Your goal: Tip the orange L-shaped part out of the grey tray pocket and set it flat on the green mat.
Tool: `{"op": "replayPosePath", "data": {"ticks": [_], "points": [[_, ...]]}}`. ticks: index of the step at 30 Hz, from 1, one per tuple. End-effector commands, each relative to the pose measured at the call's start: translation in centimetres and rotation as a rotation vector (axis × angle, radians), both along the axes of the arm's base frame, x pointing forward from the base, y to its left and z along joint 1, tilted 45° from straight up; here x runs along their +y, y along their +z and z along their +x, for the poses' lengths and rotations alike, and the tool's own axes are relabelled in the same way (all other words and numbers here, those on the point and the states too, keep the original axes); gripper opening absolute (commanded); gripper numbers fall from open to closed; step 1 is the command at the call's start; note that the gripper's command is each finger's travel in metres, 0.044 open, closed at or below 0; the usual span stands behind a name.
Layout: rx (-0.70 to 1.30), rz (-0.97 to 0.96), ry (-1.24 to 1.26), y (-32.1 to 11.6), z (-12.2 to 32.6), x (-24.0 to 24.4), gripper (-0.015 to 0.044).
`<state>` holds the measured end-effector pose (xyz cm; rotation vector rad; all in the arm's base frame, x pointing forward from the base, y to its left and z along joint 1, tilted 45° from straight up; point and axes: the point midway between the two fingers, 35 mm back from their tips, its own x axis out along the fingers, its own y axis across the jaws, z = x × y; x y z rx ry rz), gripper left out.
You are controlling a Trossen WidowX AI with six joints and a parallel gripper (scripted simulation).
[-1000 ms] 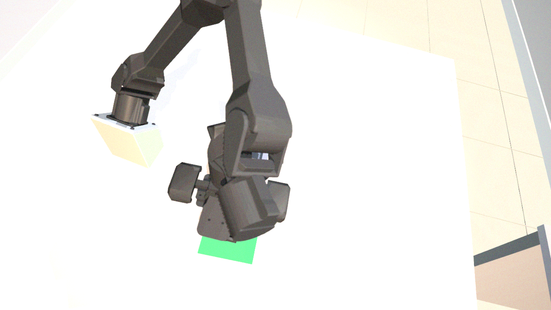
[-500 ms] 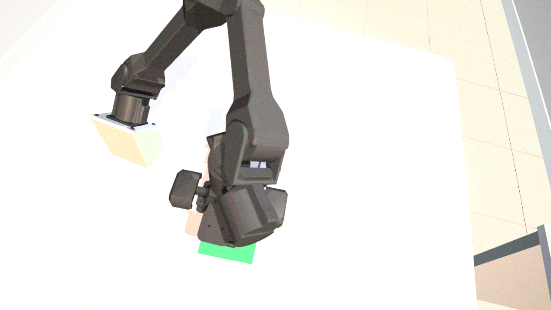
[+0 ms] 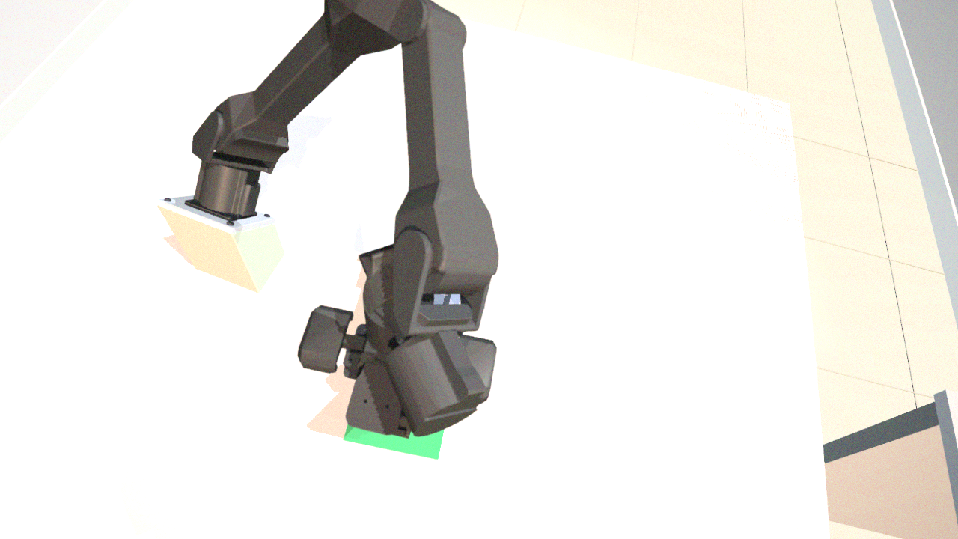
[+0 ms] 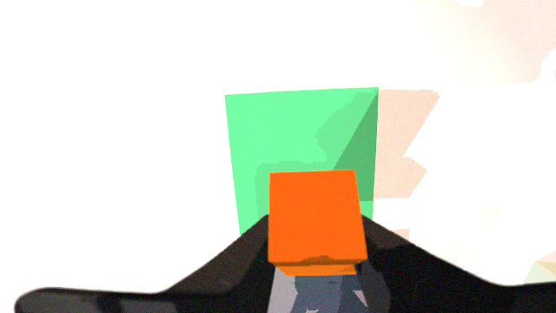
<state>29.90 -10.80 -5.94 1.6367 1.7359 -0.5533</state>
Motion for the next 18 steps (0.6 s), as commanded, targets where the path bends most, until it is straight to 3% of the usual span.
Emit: {"op": "replayPosePath", "data": {"ticks": [1,18], "points": [[0.002,0.004,0.0,-0.5,0.0,0.7,0.0],[0.002,0.005,0.0,-2.4,0.0,2.6,0.0]]}}
